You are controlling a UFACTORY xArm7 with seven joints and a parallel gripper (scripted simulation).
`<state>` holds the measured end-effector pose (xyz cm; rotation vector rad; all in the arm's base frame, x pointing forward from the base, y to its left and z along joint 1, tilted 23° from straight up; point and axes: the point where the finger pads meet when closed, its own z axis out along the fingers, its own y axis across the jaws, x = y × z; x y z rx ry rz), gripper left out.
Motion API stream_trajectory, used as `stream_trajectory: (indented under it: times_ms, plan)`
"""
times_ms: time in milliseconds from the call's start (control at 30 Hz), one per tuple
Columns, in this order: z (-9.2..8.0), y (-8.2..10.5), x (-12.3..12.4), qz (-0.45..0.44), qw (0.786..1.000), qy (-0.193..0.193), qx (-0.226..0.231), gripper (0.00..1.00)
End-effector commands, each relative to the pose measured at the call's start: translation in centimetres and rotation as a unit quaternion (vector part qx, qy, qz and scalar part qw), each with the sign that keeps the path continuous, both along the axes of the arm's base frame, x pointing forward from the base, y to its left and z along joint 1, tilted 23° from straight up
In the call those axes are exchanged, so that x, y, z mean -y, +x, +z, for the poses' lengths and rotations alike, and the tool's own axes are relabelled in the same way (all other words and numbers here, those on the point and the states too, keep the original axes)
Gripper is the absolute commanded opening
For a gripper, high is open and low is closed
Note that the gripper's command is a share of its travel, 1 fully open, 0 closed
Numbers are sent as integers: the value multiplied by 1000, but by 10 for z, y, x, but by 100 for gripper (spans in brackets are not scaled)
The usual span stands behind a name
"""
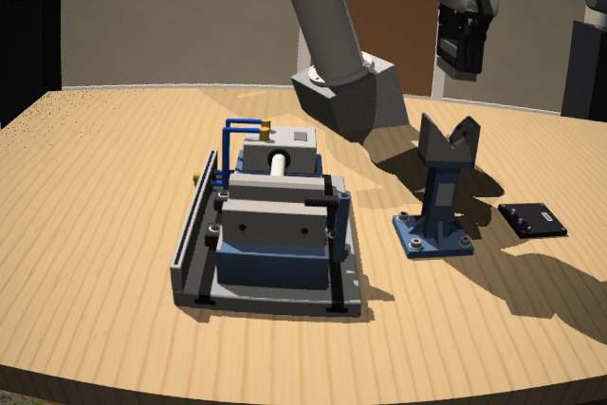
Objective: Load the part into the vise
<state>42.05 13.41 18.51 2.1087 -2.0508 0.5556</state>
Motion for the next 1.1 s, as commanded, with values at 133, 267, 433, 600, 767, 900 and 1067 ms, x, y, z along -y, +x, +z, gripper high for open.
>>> stream_trajectory:
  times_ms: [133,267,433,600,767,900,1067]
  plan:
    - [2,1,-1,1,1000,1,2,0]
    - [2,1,-1,1,1000,1,2,0]
    - [2,1,-1,1,1000,1,2,0]
    - [2,1,-1,1,1000,0,2,0]
    - [1,1,-1,1,1000,-2,2,0]
    - [1,1,-1,1,1000,-3,2,0]
    - [1,1,-2,0,1000,-9,2,0]
